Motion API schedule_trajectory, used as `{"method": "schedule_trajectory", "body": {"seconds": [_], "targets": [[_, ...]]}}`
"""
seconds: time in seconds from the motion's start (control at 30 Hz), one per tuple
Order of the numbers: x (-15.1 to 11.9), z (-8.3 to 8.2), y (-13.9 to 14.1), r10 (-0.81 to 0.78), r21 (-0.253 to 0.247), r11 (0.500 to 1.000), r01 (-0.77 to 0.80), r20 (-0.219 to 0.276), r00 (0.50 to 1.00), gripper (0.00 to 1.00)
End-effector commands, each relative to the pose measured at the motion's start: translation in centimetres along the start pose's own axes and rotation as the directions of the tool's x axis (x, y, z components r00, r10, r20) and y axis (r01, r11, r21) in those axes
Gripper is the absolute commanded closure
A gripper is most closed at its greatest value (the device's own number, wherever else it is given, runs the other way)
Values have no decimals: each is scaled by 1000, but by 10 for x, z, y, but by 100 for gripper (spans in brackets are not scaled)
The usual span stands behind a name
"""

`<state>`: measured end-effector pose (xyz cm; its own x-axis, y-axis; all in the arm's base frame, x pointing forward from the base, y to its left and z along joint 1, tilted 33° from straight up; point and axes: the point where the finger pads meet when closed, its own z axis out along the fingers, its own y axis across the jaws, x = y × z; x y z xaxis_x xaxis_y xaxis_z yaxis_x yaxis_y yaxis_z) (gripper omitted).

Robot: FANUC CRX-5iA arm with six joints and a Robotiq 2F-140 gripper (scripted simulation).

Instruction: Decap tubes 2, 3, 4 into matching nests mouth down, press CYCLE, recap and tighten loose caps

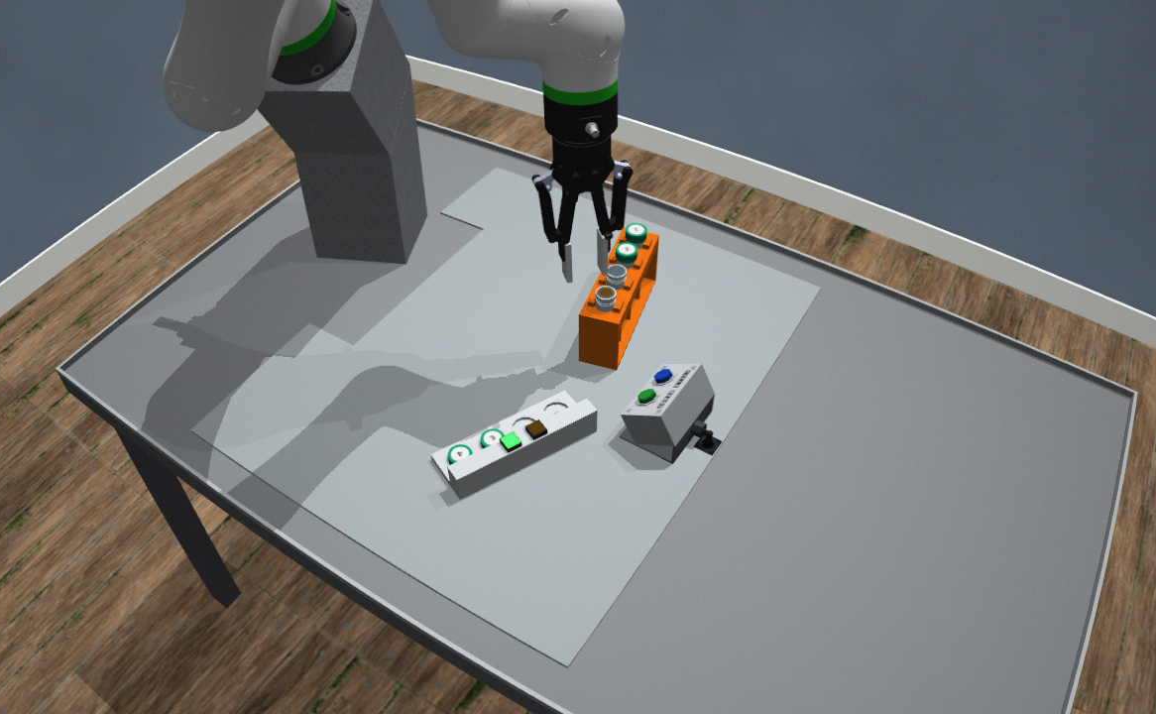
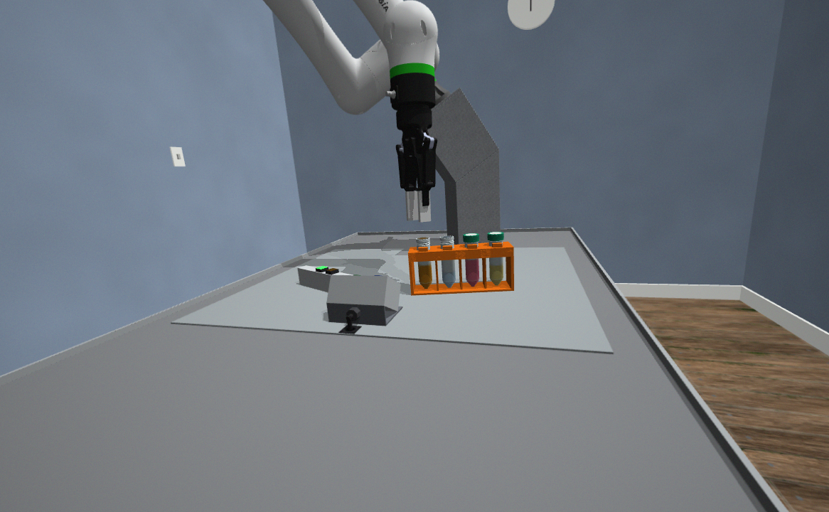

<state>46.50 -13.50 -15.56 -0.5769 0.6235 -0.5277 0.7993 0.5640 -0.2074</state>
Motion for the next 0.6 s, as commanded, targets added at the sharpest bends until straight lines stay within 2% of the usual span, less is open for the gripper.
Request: {"method": "schedule_trajectory", "body": {"seconds": [0.0,0.57], "targets": [[-17,0,-19,-272,3,962,273,-41,961,71],[-77,1,-89,-300,2,954,301,-42,953,71]]}}
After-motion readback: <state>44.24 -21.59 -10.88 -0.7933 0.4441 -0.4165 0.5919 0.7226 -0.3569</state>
